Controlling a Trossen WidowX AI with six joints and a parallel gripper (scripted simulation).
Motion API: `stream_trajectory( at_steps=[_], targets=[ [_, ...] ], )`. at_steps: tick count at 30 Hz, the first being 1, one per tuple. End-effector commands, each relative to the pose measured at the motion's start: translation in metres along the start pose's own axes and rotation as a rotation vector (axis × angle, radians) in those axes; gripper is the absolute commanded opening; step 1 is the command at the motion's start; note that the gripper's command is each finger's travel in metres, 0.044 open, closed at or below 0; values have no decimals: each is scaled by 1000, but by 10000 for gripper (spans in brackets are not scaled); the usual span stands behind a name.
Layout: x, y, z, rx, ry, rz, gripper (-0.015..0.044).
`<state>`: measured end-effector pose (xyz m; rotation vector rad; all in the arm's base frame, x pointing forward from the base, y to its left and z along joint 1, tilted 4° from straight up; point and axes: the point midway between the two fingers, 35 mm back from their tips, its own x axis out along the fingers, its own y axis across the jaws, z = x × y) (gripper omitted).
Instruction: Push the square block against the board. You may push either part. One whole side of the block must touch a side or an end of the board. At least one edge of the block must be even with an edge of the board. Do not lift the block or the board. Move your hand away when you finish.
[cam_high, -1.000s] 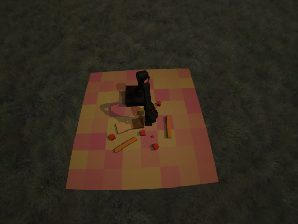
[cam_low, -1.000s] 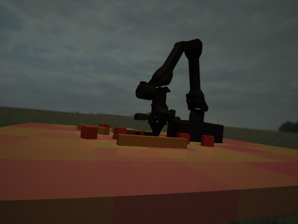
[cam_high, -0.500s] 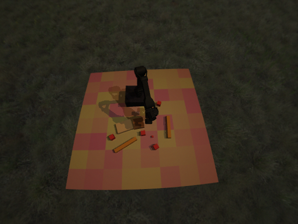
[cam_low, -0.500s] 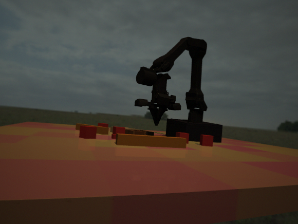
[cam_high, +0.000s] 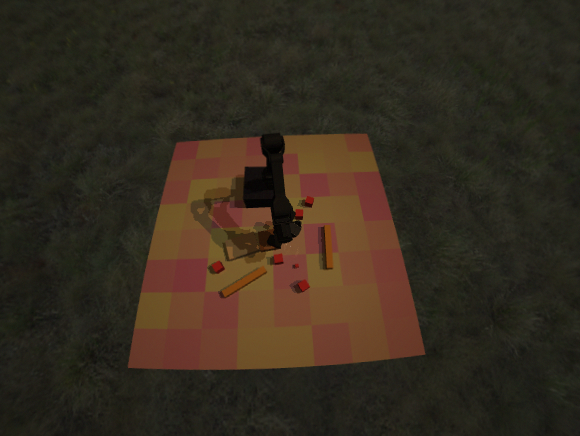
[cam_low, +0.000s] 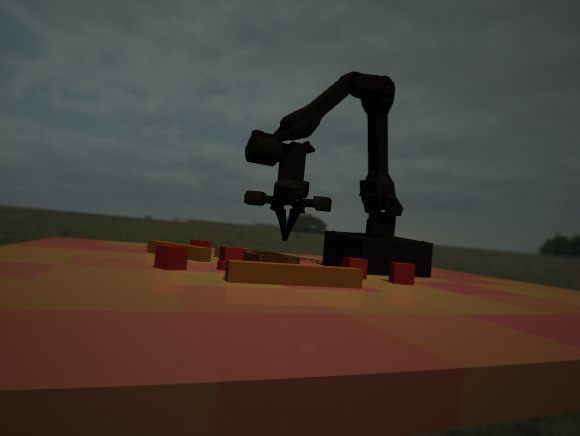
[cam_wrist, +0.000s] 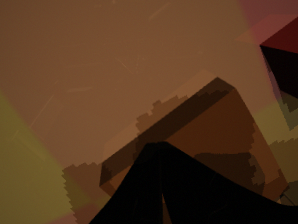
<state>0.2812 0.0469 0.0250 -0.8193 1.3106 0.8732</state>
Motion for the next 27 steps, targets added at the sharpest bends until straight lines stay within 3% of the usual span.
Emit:
stream_trajectory(
  at_steps=[1, 27],
  targets=[
    [-1, -14, -6, 125, 2, -1, 0],
    [-5, -97, -77, 921, -5, -20, 0]
  ],
)
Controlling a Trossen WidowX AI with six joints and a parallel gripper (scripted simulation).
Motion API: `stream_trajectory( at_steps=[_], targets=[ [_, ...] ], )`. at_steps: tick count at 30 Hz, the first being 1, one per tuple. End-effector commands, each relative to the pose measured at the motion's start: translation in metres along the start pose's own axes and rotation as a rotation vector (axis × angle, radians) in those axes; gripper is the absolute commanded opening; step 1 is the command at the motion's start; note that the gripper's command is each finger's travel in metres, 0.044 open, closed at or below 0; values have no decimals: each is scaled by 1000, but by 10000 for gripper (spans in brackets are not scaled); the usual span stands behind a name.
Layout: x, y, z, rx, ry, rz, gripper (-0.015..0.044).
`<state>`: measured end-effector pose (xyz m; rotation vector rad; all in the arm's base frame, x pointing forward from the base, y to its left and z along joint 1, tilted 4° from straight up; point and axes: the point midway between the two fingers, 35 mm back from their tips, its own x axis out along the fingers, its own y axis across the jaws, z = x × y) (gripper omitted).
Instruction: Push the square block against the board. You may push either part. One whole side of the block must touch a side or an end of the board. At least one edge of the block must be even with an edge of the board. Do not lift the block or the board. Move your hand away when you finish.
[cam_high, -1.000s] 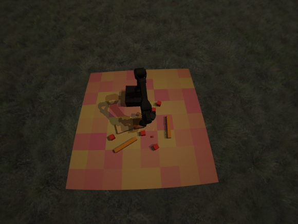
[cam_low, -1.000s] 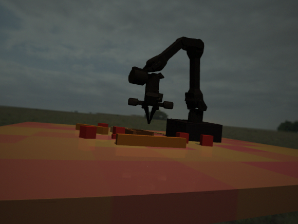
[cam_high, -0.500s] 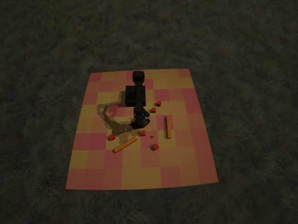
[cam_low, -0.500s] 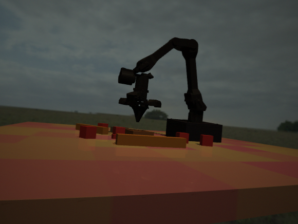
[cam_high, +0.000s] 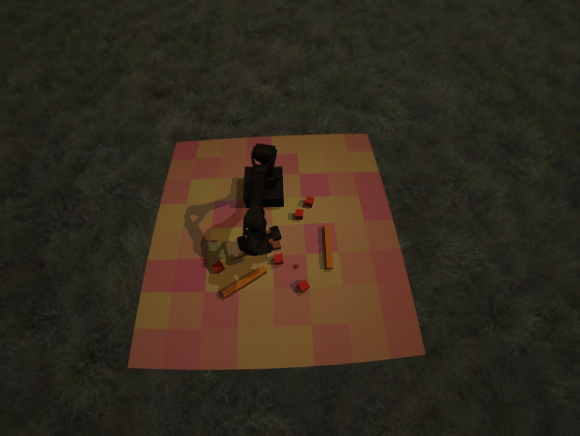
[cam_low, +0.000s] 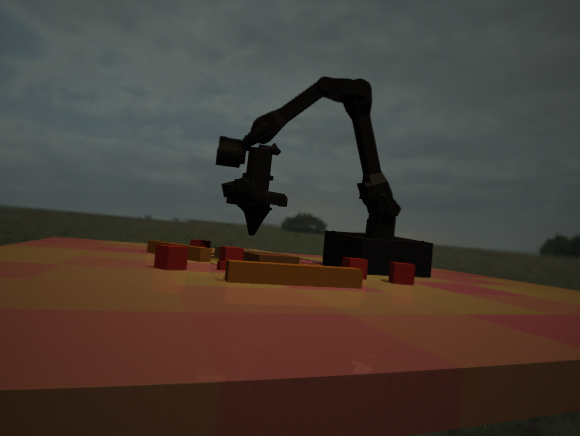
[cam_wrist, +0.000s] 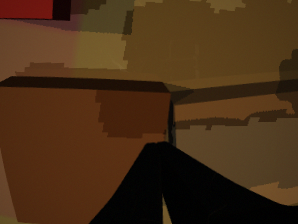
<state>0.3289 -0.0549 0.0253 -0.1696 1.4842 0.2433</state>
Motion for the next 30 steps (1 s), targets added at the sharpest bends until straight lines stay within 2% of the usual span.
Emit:
stream_trajectory(
  at_steps=[1, 30],
  targets=[
    [0, -16, 0, 118, 1, 2, 0],
    [3, -145, -41, 1089, 14, -16, 0]
  ],
)
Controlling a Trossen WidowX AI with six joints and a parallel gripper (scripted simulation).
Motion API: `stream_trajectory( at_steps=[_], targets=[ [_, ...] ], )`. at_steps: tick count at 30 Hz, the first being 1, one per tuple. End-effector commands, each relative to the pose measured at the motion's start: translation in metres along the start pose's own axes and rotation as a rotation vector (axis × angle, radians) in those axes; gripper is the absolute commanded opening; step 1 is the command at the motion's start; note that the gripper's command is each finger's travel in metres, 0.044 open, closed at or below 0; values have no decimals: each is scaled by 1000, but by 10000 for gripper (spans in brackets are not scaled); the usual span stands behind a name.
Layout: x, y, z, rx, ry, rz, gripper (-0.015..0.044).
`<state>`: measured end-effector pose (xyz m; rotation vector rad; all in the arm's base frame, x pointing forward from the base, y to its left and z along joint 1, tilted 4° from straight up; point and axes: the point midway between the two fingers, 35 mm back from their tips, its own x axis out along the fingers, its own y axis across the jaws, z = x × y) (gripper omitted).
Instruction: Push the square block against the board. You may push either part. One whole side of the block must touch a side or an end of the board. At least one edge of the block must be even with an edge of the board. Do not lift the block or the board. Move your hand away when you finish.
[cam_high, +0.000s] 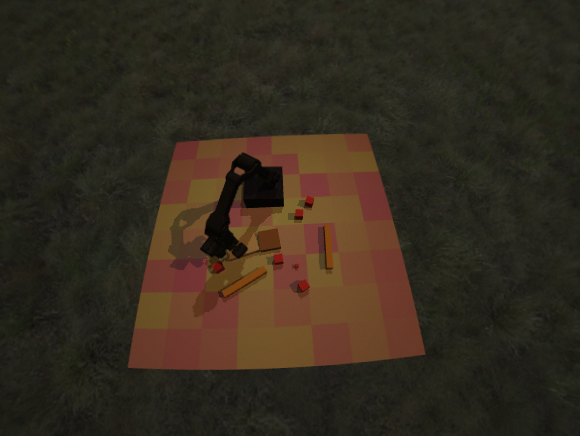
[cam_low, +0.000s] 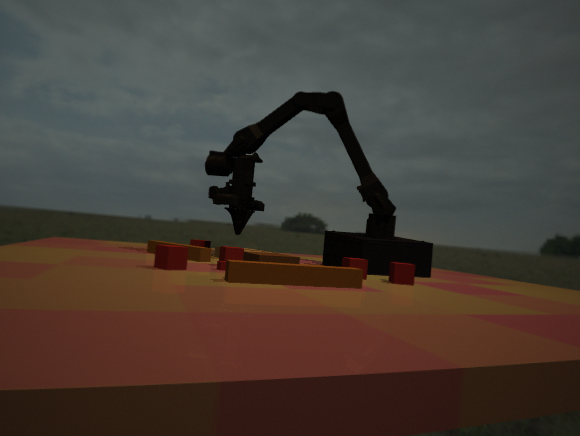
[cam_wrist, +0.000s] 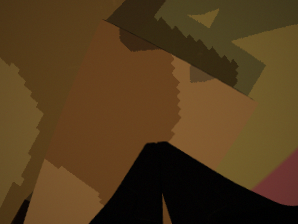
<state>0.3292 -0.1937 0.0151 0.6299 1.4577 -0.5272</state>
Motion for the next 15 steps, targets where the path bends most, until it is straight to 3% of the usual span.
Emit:
stream_trajectory(
  at_steps=[1, 15],
  targets=[
    [1, -14, 9, 109, 0, -3, 0],
    [4, -71, 33, 531, 3, -4, 0]
  ],
)
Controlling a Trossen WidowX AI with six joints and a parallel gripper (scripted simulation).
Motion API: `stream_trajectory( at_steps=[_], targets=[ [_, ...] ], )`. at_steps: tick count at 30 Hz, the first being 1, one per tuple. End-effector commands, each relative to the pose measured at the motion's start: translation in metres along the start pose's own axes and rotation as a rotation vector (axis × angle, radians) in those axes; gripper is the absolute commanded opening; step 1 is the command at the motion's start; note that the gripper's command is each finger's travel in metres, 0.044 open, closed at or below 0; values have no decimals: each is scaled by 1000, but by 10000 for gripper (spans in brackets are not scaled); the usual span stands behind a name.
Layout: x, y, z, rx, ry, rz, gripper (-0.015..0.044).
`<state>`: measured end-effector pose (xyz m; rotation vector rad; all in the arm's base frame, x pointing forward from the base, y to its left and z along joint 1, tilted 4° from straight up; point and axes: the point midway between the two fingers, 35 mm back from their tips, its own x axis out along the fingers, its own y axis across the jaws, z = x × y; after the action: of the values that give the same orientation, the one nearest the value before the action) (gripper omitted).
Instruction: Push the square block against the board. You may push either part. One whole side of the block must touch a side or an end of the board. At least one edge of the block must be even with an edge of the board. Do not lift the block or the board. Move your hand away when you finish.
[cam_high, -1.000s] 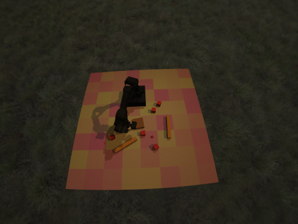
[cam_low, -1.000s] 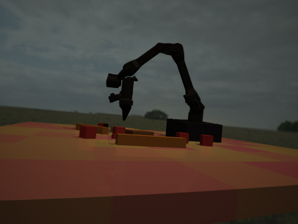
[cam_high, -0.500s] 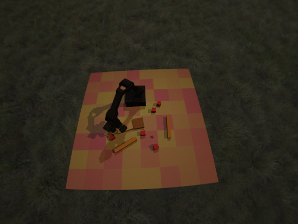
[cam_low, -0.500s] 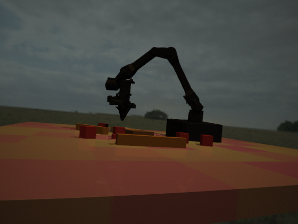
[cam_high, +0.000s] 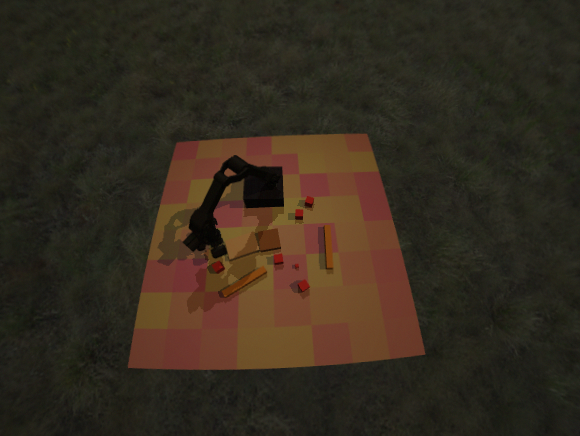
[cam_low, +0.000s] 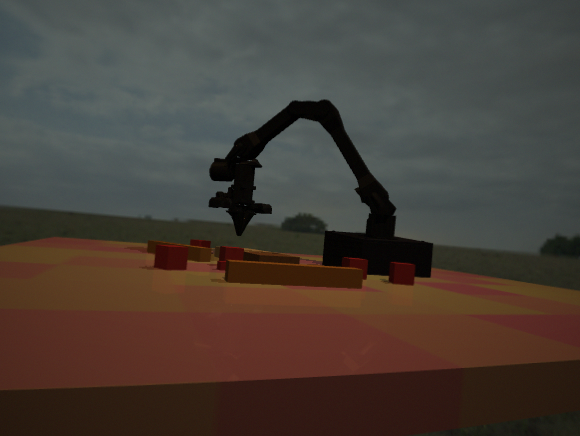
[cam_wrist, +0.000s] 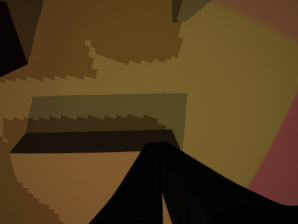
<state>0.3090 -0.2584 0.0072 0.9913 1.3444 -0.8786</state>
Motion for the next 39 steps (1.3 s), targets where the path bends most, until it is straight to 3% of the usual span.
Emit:
stream_trajectory(
  at_steps=[1, 4, 9, 39],
  targets=[
    [1, -6, 8, 67, 0, -1, 0],
    [4, -6, 8, 68, 0, -1, 0],
    [55, -6, 8, 73, 1, -1, 0],
    [55, -1, -22, 73, 3, 0, 0]
  ],
)
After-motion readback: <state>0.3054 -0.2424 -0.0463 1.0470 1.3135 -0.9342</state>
